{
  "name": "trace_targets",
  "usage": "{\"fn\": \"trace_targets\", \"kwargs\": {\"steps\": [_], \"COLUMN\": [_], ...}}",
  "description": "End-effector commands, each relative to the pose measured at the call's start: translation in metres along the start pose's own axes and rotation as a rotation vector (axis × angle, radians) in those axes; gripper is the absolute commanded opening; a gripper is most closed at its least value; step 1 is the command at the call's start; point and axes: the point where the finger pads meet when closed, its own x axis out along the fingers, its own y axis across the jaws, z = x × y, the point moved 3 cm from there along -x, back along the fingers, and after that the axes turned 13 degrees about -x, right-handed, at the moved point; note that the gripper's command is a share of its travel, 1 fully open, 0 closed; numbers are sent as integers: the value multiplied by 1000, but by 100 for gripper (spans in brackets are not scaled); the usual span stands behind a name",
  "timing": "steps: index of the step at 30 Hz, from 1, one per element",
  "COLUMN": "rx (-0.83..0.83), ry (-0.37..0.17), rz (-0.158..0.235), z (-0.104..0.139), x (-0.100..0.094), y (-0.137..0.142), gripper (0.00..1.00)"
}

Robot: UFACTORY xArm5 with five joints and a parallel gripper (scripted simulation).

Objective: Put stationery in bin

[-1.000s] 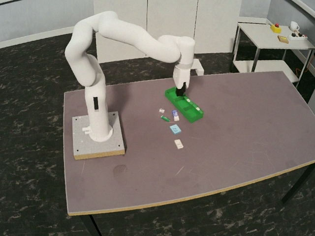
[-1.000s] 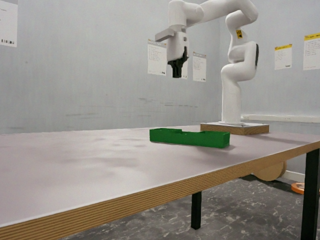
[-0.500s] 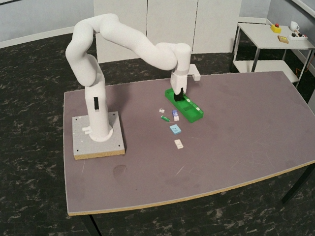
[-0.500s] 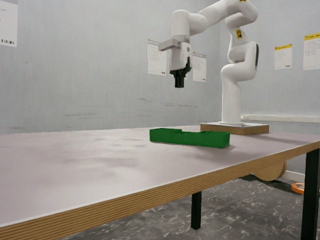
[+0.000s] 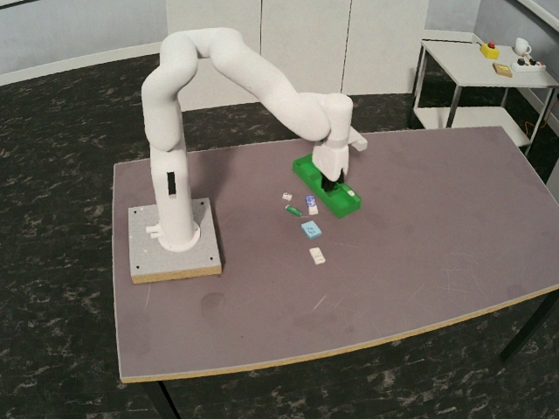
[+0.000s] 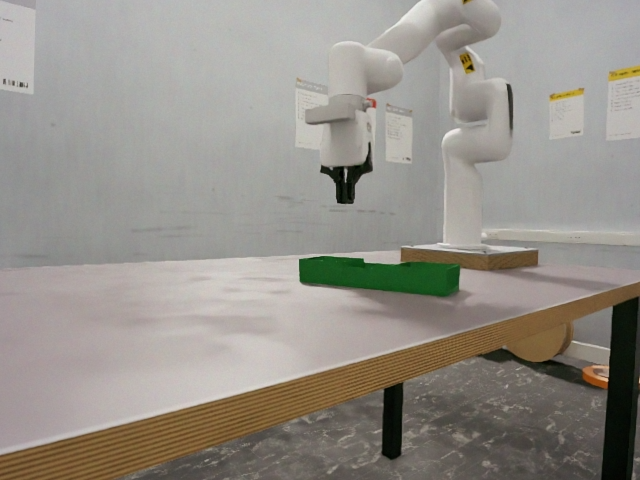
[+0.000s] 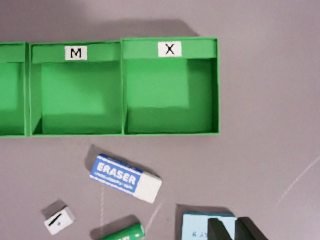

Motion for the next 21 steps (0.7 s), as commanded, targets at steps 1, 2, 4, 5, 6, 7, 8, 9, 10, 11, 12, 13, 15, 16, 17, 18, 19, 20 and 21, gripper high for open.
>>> {"fn": "trace_targets", "kwargs": {"steps": [1, 2, 4, 5, 6, 7, 8, 9, 10, 11, 12, 13, 15, 16, 17, 18, 19, 20, 21], "rx": [-15, -15, -15, -15, -15, -15, -15, -15, -15, -15, -15, -15, -15, -15, -15, -15, -15, -15, -15], "ry": [6, 6, 6, 6, 6, 6, 6, 7, 7, 7, 7, 7, 7, 7, 7, 7, 7, 7, 7], "rz": [-4, -4, -4, -4, -4, -4, -4, -4, -4, -4, -4, -4, -4, -4, -4, -4, -4, -4, -4], "z": [-21, -26, -36, -41, -46, -51, -56, -58, -58, -58, -58, -58, -58, -58, -58, -58, -58, -58, -58], "x": [23, 29, 42, 49, 55, 61, 68, 70, 70, 70, 70, 70, 70, 70, 70, 70, 70, 70, 70], "y": [10, 12, 15, 17, 19, 21, 23, 24, 24, 24, 24, 24, 24, 24, 24, 24, 24, 24, 24], "gripper": [9, 9, 9, 9, 9, 9, 9, 9, 9, 9, 9, 9, 9, 9, 9, 9, 9, 9, 9]}}
